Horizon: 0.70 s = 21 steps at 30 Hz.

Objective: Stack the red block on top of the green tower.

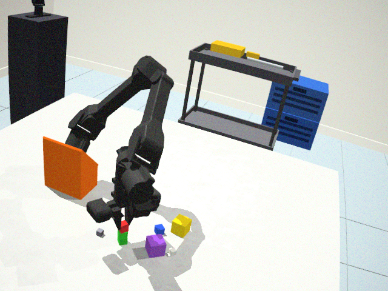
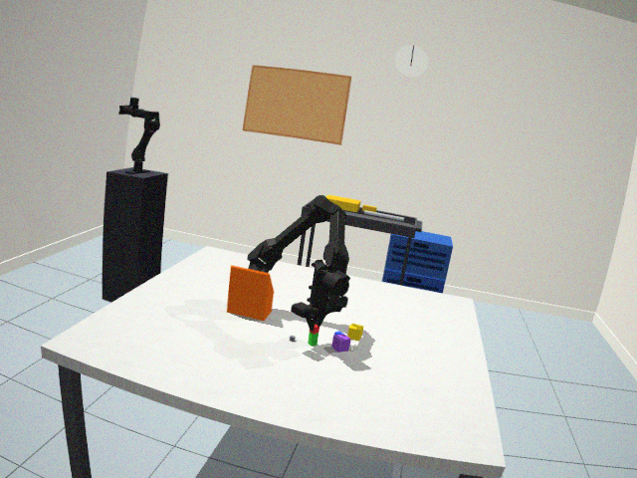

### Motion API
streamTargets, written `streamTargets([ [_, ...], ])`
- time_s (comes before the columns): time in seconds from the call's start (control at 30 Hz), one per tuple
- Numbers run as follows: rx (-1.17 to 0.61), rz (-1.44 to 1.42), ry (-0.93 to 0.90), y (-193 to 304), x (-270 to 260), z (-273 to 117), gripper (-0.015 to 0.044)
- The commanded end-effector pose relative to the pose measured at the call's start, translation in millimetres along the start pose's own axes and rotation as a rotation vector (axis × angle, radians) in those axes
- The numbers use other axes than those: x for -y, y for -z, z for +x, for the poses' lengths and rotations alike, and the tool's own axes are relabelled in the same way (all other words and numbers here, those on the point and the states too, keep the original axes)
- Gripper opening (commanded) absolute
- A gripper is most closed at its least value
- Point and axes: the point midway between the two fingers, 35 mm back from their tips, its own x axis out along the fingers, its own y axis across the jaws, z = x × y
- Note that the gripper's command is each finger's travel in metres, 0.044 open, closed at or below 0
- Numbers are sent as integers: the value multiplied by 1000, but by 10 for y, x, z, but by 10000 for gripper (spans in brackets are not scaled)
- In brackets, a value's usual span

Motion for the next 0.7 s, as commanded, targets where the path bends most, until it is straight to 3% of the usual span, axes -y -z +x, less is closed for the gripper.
streamTargets([
  [0.0,1,4,-3,-1,-4,8,0],
  [0.3,1,4,-3,-4,-3,-22,0],
  [0.67,0,0,0,0,0,3,289],
])
